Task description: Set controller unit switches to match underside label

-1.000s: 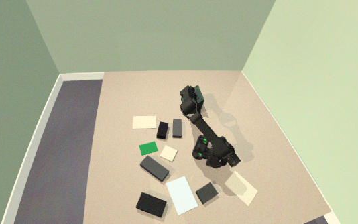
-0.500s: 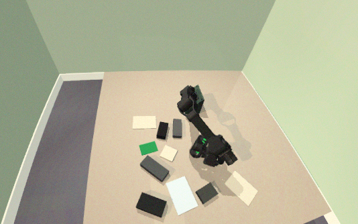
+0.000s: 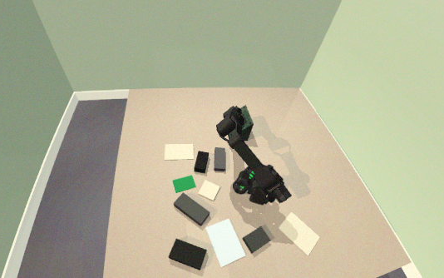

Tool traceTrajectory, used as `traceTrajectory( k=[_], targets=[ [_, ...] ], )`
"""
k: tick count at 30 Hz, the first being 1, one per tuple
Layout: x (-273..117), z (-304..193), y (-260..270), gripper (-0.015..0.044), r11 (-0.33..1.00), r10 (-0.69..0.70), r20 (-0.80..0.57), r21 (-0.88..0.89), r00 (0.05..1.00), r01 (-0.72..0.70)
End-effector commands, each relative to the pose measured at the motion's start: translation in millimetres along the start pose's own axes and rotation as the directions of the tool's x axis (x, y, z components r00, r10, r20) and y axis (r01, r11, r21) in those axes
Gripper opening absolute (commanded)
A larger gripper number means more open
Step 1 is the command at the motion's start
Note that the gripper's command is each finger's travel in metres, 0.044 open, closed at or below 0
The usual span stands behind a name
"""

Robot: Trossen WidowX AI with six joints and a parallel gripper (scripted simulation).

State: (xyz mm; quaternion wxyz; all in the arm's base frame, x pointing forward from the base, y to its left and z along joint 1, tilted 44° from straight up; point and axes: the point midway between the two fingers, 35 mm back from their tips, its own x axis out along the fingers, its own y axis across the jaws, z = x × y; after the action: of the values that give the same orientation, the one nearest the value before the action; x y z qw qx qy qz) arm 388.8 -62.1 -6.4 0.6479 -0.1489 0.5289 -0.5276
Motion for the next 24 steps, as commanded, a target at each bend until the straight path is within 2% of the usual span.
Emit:
traceTrajectory(
  k=[1,24],
  targets=[
    [8,-3,-8,0.0000,1.000,-0.016,-0.014,-0.010,1.000,0.016],
    [13,-9,-24,0.0000,1.000,-0.017,-0.014,-0.011,1.000,0.017]
  ],
)
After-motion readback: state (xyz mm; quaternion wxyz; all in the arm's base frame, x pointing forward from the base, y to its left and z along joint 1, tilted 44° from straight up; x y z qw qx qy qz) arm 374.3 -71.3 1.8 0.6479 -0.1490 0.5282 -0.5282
